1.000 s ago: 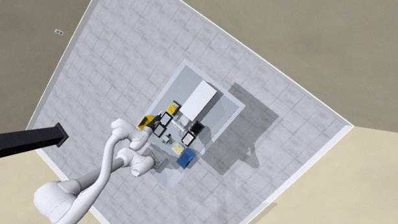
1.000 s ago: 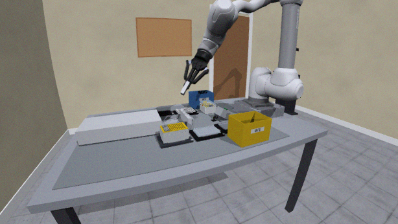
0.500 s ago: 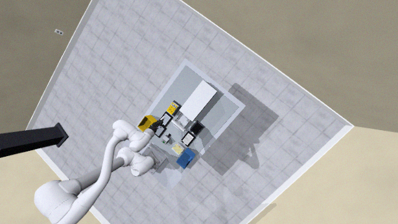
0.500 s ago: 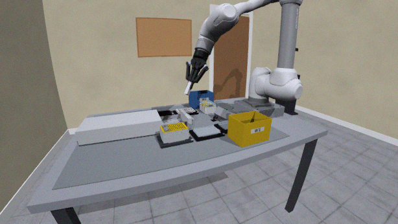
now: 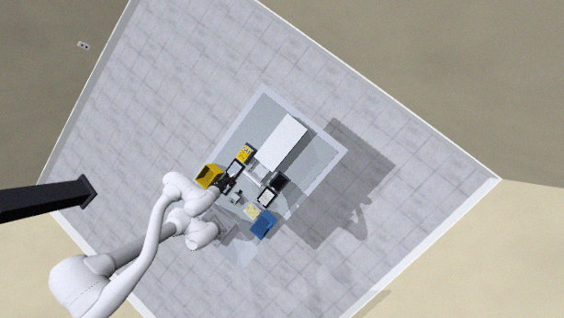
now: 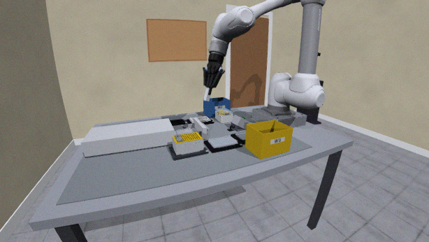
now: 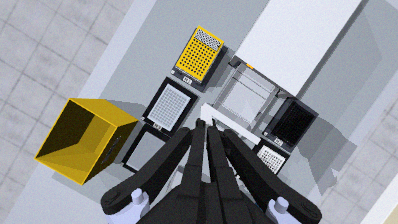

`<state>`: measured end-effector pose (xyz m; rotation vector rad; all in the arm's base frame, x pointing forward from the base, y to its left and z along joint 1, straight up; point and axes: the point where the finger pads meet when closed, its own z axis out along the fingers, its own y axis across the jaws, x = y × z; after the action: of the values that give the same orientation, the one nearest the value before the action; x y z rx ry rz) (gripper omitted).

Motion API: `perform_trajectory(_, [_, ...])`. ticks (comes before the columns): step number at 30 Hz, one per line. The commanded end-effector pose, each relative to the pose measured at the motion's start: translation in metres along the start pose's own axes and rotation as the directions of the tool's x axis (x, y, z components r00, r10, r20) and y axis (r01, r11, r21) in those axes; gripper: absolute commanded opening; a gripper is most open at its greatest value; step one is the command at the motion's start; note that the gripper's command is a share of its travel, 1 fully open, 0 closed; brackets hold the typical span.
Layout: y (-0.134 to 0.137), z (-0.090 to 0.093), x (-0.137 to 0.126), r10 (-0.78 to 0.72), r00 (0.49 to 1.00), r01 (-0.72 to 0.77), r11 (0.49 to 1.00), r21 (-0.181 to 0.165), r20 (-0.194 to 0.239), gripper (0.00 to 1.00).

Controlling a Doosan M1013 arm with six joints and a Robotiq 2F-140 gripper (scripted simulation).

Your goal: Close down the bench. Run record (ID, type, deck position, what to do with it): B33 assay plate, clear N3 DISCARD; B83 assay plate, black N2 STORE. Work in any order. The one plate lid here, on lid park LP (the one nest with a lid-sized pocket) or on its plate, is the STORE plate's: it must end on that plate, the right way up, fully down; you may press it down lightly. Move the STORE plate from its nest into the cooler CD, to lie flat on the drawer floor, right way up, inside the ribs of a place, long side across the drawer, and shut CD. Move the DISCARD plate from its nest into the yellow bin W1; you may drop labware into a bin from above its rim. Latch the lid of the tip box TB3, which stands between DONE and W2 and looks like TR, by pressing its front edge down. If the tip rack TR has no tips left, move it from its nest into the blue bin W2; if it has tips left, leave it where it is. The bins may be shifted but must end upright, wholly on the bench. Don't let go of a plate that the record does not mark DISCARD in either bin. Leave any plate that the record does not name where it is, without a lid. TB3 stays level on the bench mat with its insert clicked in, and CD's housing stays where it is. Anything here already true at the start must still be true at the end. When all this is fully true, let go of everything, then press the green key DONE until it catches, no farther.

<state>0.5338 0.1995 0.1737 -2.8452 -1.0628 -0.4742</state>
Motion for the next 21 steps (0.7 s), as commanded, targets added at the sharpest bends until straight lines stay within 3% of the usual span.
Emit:
perform_trajectory(1, [0.006, -0.005, -0.016, 0.061, 0.997, -0.061, 0.998, 0.001, 0.041, 0.0])
perform_trajectory(4, [0.011, -0.009, -0.029, 0.146, 0.985, -0.146, 0.989, -0.002, 0.093, 0.0])
perform_trajectory(8, [0.013, -0.011, -0.036, 0.15, 0.984, -0.15, 0.989, -0.003, 0.096, 0.0])
perform_trajectory(11, [0.018, -0.016, -0.049, 0.233, 0.961, -0.234, 0.972, -0.015, 0.146, 0.0])
perform_trajectory(13, [0.02, -0.019, -0.056, 0.239, 0.959, -0.239, 0.971, -0.016, 0.15, 0.0])
perform_trajectory(21, [0.031, -0.034, -0.089, 0.405, 0.881, -0.401, 0.914, -0.069, 0.245, 0.0])
